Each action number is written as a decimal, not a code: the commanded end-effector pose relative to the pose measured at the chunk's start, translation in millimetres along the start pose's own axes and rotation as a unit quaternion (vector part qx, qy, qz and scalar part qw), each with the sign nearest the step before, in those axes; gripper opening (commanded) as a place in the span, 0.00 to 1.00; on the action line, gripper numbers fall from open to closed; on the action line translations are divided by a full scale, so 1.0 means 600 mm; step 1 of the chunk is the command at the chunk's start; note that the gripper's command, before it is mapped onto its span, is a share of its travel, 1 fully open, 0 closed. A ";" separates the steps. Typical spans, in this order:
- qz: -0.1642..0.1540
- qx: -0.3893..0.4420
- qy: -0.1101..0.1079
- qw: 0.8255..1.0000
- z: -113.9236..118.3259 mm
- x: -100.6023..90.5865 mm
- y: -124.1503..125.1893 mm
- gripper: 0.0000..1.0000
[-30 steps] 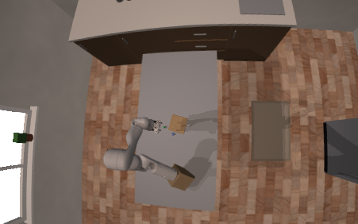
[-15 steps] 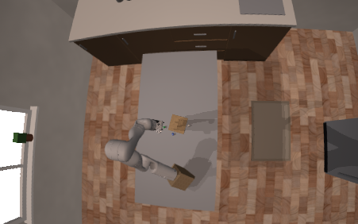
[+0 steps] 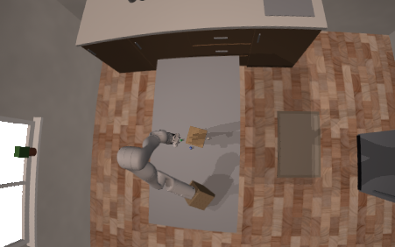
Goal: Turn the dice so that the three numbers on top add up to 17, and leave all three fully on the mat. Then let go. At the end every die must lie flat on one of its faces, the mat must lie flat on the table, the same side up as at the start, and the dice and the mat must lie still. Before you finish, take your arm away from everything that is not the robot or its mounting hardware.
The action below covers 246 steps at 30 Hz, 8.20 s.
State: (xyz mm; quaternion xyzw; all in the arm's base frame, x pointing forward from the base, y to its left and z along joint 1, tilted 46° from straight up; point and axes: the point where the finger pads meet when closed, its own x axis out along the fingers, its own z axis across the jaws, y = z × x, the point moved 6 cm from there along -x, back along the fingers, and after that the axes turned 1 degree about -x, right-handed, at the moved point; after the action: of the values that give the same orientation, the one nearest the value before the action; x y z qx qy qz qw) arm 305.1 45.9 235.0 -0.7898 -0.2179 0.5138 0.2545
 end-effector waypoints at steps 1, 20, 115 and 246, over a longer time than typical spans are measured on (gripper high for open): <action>0.000 -0.001 0.000 1.000 0.000 0.001 -0.001 0.64; 0.000 -0.001 0.000 1.000 0.000 0.001 -0.001 0.64; -0.001 -0.001 0.000 1.000 -0.001 0.091 0.000 0.64; -0.001 -0.001 0.000 1.000 -0.001 0.098 0.000 0.34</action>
State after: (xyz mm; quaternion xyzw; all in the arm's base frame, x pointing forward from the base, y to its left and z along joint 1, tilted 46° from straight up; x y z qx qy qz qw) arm 327.3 88.4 191.2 -0.7875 -0.2249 0.5166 0.2497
